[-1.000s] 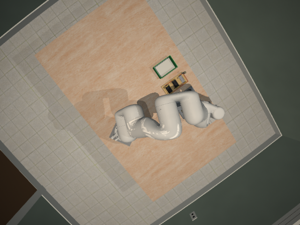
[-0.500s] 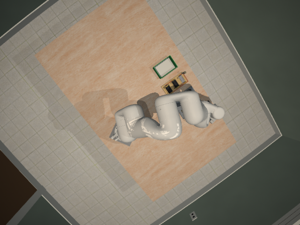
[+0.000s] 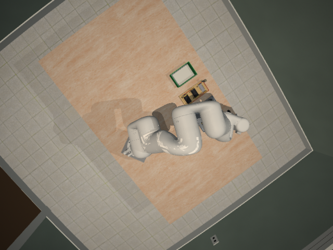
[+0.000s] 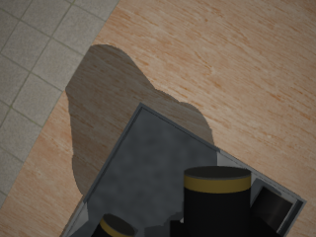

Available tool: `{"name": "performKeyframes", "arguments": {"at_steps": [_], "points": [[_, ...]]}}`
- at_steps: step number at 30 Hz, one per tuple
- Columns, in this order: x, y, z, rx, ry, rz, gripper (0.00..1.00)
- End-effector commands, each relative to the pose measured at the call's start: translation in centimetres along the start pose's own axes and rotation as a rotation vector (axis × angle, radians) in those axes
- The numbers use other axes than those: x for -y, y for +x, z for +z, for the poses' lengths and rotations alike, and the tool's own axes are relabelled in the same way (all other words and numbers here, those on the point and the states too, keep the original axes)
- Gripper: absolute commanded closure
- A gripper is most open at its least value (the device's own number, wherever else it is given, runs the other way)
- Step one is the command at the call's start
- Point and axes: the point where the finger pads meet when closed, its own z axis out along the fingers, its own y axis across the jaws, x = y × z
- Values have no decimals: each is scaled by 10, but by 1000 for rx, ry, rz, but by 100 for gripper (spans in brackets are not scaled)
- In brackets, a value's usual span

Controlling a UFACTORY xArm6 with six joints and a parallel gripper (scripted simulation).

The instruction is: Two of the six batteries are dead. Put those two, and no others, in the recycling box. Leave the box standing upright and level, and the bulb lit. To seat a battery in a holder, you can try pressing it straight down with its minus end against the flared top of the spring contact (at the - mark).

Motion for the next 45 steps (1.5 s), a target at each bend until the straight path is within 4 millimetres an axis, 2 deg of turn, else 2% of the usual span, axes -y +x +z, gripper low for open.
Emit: {"name": "performKeyframes", "arguments": {"at_steps": [1,13,15,30,32,45], "points": [[1,1,-2,-1,15,-141,72],[1,1,-2,-4,15,-535,72],[1,1,-2,-4,15,-535,72],[1,1,-2,-8,14,-1038,72],[1,1,-2,-8,14,-1038,72],[1,1,-2,-11,12,-1480,72]]}}
